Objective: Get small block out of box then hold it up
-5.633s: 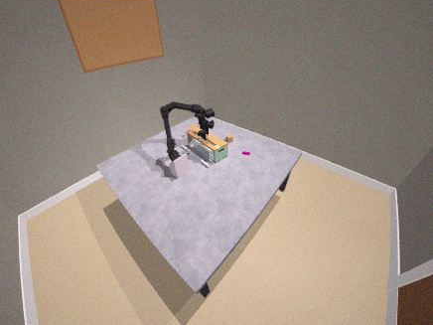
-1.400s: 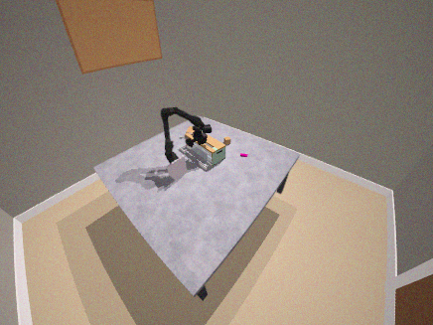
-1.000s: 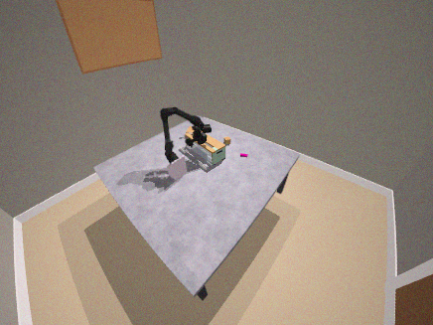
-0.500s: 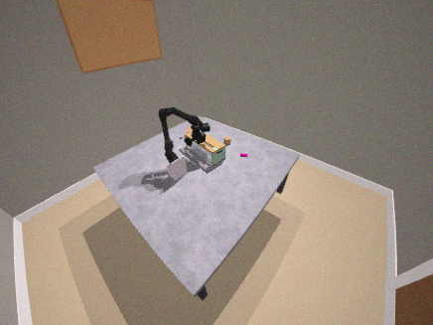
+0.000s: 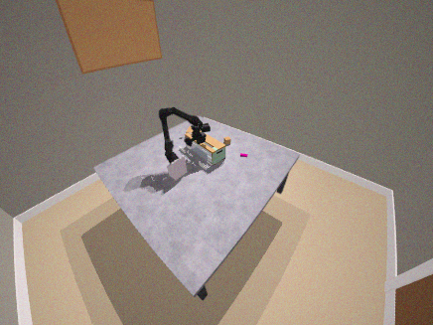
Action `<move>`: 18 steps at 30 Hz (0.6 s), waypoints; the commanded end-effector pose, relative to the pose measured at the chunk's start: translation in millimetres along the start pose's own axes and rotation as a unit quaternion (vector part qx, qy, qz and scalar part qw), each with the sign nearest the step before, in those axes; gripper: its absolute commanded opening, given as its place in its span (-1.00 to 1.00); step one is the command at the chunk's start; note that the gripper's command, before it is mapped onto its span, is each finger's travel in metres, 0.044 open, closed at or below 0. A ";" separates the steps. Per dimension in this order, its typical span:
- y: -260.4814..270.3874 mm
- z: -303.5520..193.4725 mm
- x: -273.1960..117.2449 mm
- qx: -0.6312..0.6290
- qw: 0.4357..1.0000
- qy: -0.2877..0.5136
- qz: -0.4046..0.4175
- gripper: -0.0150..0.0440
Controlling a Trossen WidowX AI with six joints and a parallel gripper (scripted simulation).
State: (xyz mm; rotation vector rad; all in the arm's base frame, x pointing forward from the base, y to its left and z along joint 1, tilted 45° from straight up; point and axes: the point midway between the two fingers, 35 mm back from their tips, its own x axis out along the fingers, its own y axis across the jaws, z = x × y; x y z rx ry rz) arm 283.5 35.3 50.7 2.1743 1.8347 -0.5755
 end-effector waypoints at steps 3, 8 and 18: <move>-0.5 -0.2 0.6 -0.002 1.000 -0.002 -0.002 0.86; -0.5 -5.1 2.3 -0.002 1.000 -0.002 -0.002 0.86; -0.4 -14.6 5.7 -0.002 1.000 -0.001 -0.002 0.86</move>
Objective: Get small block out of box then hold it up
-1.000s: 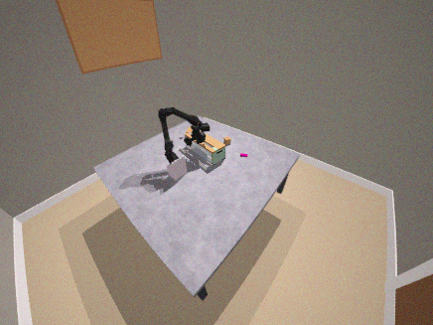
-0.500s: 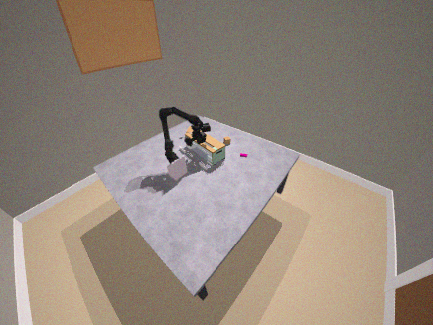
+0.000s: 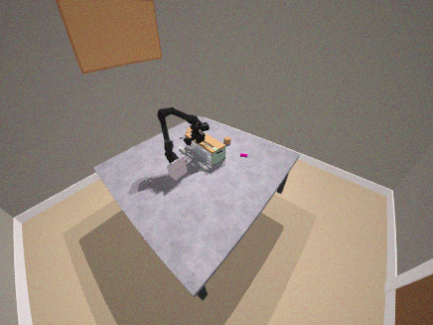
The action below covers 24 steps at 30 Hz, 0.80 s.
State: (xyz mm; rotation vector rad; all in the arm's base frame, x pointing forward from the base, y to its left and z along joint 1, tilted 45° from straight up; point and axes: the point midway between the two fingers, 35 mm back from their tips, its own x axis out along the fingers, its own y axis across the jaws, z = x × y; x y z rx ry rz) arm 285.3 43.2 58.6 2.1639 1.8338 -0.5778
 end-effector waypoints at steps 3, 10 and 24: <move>-0.1 -6.8 2.9 0.001 1.000 0.002 -0.001 0.86; -0.1 -13.5 5.2 0.001 1.000 0.002 -0.001 0.86; 0.0 -26.9 9.8 0.001 1.000 0.003 -0.001 0.86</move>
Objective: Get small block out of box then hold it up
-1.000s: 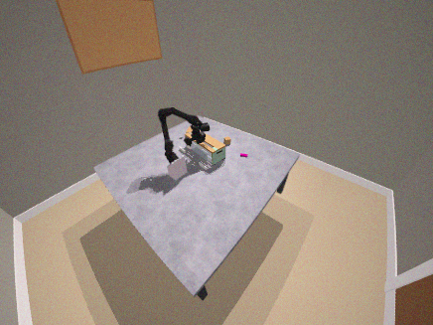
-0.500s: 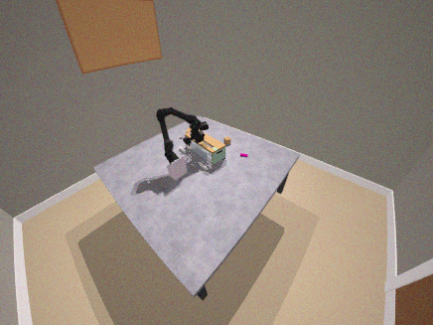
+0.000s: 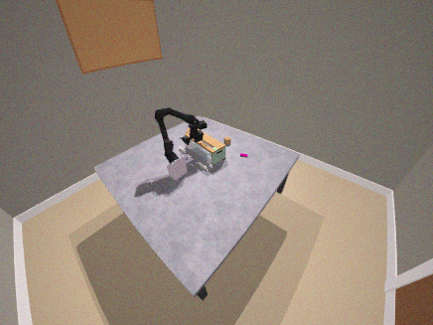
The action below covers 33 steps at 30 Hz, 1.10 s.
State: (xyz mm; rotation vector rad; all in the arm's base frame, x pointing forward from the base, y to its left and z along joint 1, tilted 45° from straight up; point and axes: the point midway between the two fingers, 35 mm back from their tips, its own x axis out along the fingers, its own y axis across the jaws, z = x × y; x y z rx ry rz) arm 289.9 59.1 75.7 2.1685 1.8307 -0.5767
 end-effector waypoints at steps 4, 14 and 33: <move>-0.6 -8.0 4.1 0.000 1.000 0.002 -0.002 0.86; -0.5 -17.6 7.4 0.000 1.000 0.002 -0.002 0.86; -0.5 -35.9 13.5 0.000 1.000 0.003 -0.002 0.86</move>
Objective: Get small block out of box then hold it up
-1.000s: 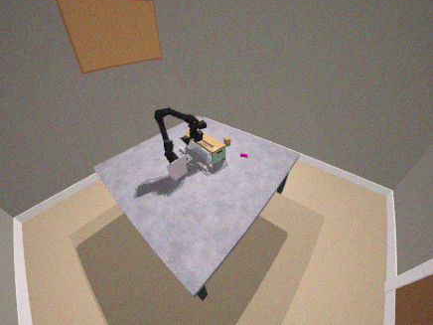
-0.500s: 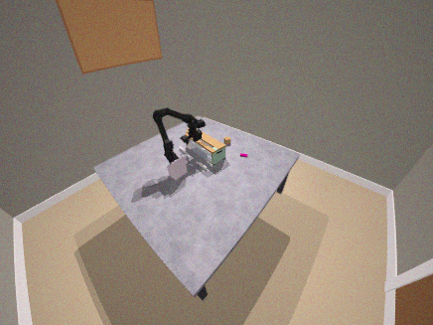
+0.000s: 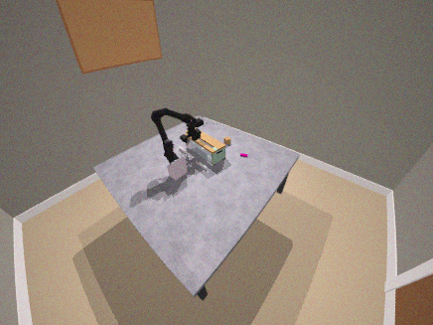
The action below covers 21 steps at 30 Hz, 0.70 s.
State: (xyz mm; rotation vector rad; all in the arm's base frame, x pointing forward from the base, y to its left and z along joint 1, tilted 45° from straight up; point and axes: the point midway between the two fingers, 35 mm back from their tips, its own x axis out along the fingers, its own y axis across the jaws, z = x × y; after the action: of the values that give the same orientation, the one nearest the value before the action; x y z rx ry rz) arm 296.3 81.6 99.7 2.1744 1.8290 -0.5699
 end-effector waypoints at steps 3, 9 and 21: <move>-1.0 -6.7 4.5 0.001 1.000 0.000 -0.004 0.86; -1.0 -12.5 6.5 0.000 1.000 0.001 -0.004 0.86; 0.0 -30.9 -54.7 0.000 1.000 -0.002 -0.004 0.86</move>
State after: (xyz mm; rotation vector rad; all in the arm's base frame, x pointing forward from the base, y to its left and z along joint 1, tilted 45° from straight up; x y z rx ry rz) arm 296.2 61.4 136.0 2.1719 1.8334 -0.5779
